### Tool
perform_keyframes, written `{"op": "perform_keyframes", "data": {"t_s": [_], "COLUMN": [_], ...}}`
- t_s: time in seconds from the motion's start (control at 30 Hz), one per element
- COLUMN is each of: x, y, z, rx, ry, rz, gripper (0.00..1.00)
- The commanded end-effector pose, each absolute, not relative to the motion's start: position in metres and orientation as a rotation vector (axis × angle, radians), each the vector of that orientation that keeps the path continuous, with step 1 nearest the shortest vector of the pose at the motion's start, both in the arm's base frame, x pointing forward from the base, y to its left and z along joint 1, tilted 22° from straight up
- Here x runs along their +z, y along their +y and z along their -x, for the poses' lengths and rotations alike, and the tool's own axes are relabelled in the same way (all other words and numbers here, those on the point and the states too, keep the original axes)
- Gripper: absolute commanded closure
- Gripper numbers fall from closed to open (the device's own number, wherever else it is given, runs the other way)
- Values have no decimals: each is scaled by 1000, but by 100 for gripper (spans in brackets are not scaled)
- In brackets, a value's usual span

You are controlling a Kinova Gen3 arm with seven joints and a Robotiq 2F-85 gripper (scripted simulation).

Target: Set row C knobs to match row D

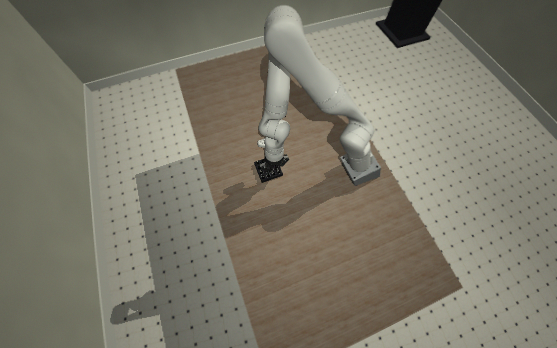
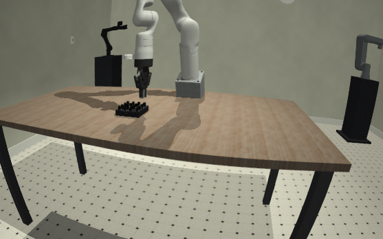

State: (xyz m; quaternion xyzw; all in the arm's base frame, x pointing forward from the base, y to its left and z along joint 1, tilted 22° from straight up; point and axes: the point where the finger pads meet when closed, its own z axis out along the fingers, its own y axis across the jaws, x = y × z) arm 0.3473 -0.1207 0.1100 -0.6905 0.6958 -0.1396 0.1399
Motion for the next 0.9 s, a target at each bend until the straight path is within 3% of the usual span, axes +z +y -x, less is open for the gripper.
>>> {"op": "perform_keyframes", "data": {"t_s": [0.0,0.87], "x": [113,113], "y": [-129,-129], "z": [-346,-346], "rx": [-402,-406], "ry": [2032,2016], "rz": [1989,2008], "gripper": [81,81]}}
